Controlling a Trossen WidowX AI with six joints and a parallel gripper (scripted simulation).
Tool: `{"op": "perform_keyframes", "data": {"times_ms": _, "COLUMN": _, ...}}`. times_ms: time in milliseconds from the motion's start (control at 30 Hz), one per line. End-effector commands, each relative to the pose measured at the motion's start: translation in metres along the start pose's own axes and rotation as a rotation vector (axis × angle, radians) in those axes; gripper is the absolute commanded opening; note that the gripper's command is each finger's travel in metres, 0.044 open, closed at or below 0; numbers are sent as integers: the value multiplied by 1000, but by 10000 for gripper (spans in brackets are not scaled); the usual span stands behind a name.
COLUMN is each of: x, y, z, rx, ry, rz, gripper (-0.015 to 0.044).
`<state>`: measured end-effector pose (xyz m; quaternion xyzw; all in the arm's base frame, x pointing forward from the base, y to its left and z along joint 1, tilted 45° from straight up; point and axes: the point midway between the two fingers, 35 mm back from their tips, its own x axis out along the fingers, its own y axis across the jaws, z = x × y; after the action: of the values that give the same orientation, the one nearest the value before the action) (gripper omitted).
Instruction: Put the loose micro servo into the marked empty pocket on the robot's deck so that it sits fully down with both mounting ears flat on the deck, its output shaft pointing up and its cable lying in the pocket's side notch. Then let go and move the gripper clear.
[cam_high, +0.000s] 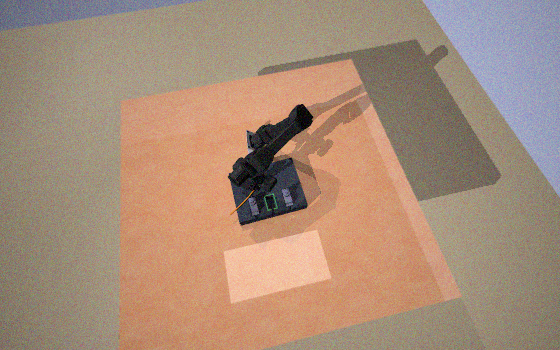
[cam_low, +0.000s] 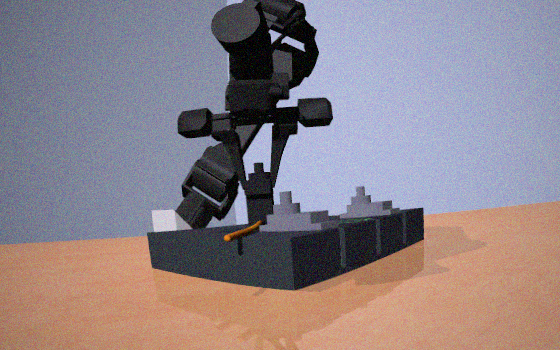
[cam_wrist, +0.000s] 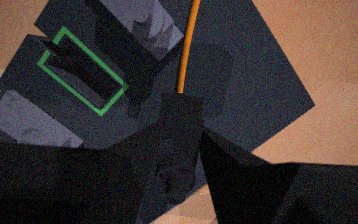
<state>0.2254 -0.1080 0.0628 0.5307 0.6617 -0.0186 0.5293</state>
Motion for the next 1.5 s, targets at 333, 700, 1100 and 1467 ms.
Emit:
{"op": "perform_keyframes", "data": {"times_ms": 333, "x": -30, "y": 1, "z": -2, "rx": 5, "ry": -2, "rz": 1, "gripper": 0}}
{"op": "perform_keyframes", "data": {"times_ms": 700, "x": -30, "y": -4, "z": -11, "rx": 6, "ry": -2, "rz": 1, "gripper": 0}}
{"op": "perform_keyframes", "data": {"times_ms": 1100, "x": -30, "y": 18, "z": -36, "rx": 1, "ry": 0, "rz": 2, "gripper": 0}}
{"op": "perform_keyframes", "data": {"times_ms": 1467, "x": -30, "y": 18, "z": -36, "rx": -308, "ry": 0, "rz": 2, "gripper": 0}}
